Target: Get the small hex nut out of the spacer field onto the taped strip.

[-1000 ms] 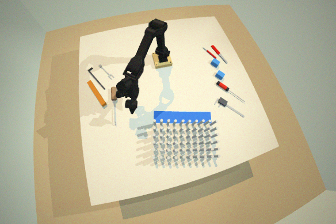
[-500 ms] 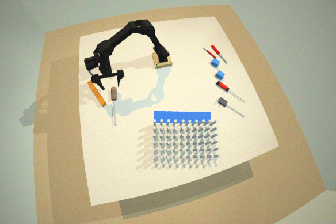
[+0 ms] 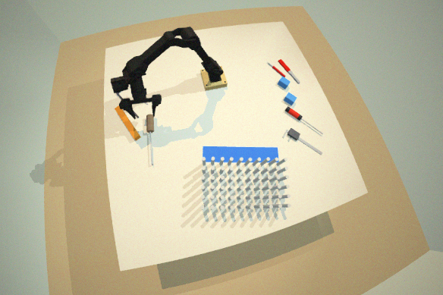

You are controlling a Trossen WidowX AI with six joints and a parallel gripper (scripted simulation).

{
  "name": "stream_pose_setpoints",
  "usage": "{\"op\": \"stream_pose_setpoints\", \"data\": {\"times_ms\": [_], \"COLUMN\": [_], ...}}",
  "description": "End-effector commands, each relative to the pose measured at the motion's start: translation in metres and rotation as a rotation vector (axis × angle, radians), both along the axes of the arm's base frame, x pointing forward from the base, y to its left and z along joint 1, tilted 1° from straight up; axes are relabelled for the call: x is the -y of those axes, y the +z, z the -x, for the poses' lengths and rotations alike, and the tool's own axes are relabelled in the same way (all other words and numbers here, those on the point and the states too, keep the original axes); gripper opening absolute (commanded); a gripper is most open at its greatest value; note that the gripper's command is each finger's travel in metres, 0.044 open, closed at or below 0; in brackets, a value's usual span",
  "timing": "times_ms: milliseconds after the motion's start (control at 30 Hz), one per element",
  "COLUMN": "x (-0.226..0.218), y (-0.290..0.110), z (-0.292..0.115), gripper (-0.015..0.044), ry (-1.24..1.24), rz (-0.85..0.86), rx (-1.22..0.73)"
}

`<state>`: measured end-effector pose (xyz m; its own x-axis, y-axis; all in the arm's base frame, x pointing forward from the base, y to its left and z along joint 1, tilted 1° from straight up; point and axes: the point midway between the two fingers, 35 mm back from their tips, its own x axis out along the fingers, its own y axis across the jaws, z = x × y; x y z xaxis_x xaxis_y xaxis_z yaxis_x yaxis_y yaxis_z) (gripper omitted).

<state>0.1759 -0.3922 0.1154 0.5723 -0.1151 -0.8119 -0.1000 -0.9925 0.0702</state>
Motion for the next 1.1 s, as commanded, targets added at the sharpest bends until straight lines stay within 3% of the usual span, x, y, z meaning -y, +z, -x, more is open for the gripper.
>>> {"op": "stream_pose_setpoints", "data": {"times_ms": [0,367,567,1067], "x": [-0.0019,-0.0015,-0.0015,-0.0007], "y": [-0.0271,-0.0271,-0.0271,-0.0327], "z": [0.0003,0.0008,0.0008,0.0006], "gripper": [0.0440,0.0440,0.0282,0.0280], "ry": [-0.004,-0.004,-0.004,-0.004], "rz": [-0.034,-0.034,-0.034,-0.034], "rx": [-0.004,-0.004,-0.004,-0.004]}}
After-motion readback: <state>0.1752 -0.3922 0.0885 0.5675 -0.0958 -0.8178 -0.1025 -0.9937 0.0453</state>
